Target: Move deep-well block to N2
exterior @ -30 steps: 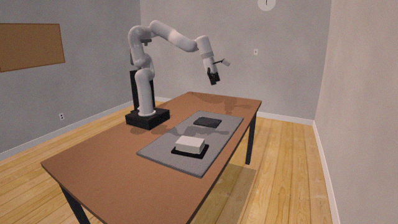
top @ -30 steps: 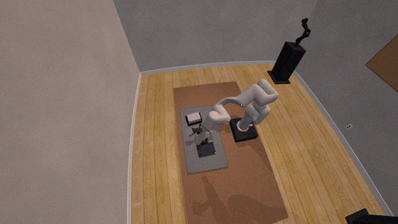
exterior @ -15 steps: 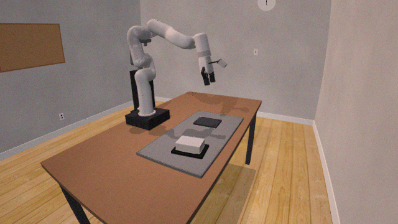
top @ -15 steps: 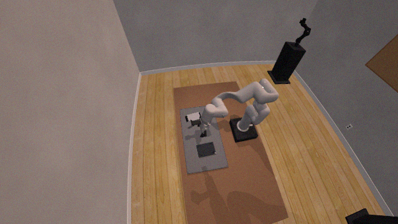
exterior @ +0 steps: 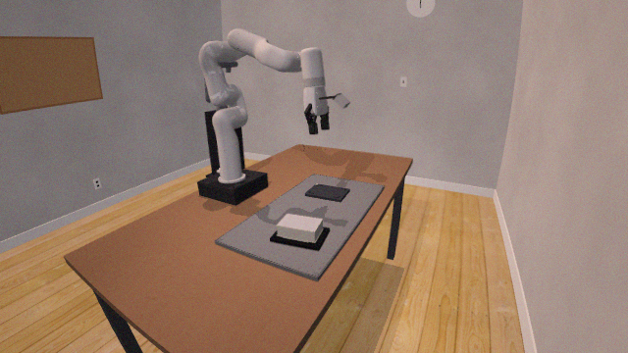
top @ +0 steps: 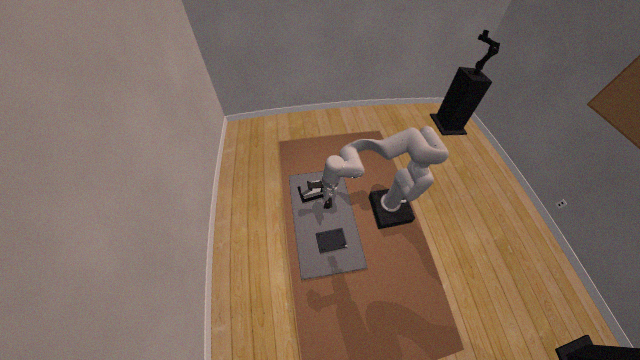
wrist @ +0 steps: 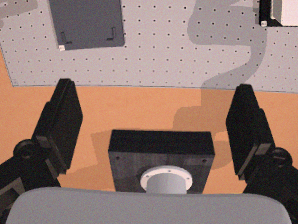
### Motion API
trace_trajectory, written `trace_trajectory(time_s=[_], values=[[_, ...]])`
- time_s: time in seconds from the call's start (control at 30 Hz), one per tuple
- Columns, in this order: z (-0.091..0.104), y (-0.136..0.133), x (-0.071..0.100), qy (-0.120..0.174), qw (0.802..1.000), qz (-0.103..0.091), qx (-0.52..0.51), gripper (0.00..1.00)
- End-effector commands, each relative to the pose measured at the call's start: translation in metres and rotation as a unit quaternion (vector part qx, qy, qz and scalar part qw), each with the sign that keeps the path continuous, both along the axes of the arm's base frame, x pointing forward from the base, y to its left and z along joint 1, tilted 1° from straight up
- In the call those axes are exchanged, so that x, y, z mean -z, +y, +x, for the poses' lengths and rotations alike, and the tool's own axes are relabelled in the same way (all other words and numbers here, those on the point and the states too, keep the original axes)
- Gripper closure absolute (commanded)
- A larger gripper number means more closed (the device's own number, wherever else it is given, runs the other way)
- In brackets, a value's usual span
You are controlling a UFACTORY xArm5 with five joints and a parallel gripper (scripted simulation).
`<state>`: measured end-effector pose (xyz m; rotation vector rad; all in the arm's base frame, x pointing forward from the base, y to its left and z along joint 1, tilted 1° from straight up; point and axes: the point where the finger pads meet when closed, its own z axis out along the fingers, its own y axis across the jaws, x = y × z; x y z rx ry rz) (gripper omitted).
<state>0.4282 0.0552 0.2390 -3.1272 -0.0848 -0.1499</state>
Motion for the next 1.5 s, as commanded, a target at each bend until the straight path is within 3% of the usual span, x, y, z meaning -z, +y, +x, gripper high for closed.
trace_trajectory(time_s=[0.0,0.17,0.37,1.47], values=[[-0.007,-0.018,-0.005,0.018,1.0,-0.003,0.011,0.0],[-0.012,-0.029,-0.007,0.018,1.0,-0.003,0.011,0.0],[-0.005,-0.05,0.014,0.056,0.995,-0.009,-0.078,0.0],[0.028,-0.15,0.114,0.057,0.995,-0.007,-0.078,0.0]])
